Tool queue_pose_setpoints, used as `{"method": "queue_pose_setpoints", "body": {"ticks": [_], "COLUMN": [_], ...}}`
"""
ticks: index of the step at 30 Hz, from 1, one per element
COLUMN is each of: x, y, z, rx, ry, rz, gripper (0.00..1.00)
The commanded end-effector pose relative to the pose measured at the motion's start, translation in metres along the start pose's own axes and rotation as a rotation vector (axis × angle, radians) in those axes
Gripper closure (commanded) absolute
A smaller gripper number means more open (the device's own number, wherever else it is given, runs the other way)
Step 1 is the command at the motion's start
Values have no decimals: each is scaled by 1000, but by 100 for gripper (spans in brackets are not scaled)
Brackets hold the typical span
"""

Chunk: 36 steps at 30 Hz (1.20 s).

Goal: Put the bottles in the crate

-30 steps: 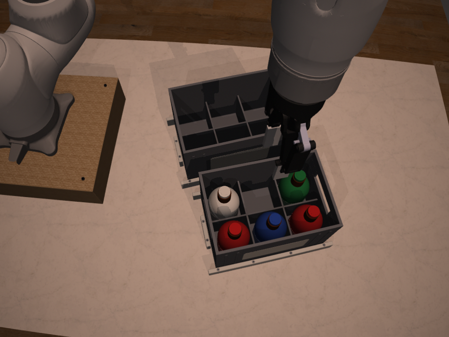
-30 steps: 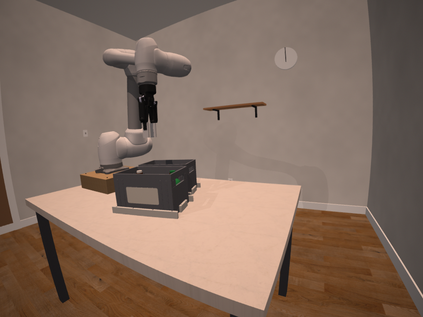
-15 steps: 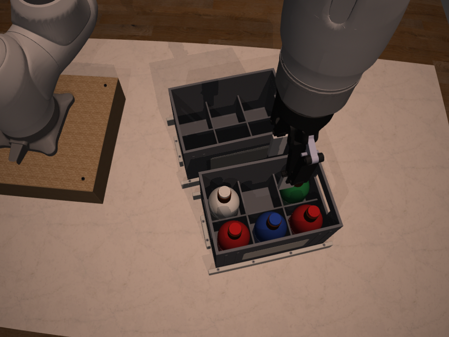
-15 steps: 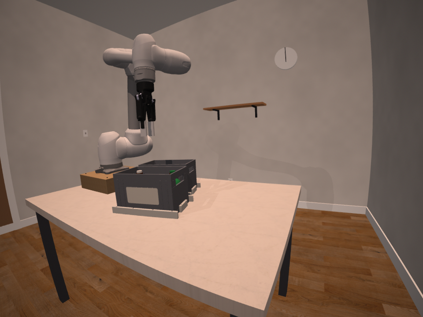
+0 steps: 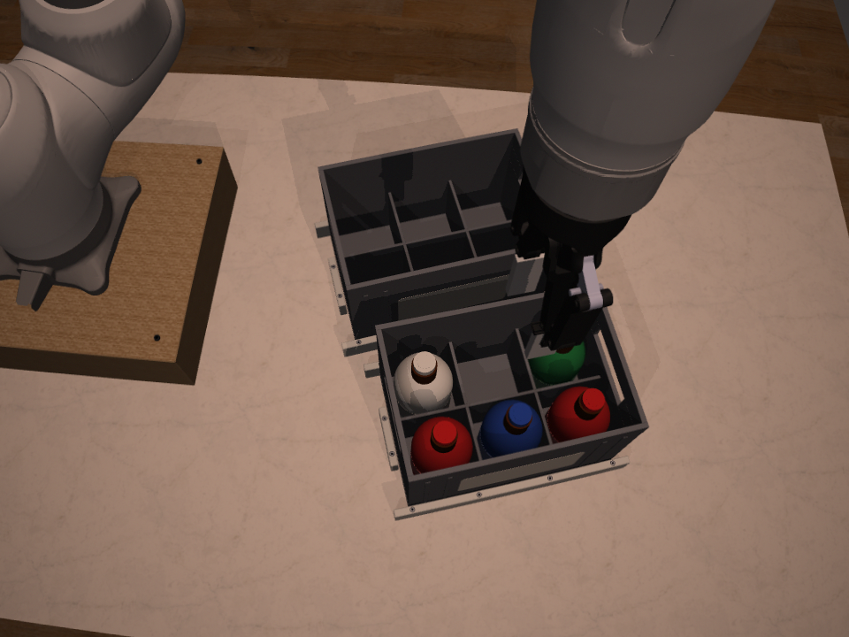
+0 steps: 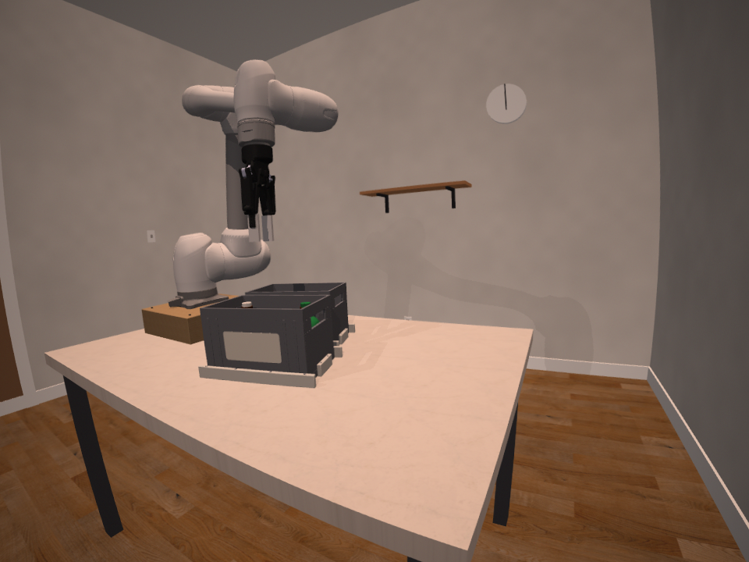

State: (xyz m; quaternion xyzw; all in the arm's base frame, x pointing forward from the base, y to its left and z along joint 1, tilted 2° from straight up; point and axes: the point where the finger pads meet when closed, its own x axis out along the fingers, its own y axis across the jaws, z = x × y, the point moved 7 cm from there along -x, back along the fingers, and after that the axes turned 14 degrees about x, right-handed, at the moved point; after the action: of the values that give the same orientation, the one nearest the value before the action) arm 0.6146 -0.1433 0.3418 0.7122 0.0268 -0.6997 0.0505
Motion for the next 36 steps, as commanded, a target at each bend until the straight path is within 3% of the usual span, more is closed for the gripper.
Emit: {"method": "queue_pose_setpoints", "body": {"ticks": [1, 26, 34, 36], "x": [0, 0, 36, 36], "y": [0, 0, 16, 16], "z": [0, 0, -5, -5], "rx": [0, 0, 267, 267], "ry": [0, 0, 0, 0], "rz": [0, 0, 0, 0], "gripper": [62, 62, 62, 62]}}
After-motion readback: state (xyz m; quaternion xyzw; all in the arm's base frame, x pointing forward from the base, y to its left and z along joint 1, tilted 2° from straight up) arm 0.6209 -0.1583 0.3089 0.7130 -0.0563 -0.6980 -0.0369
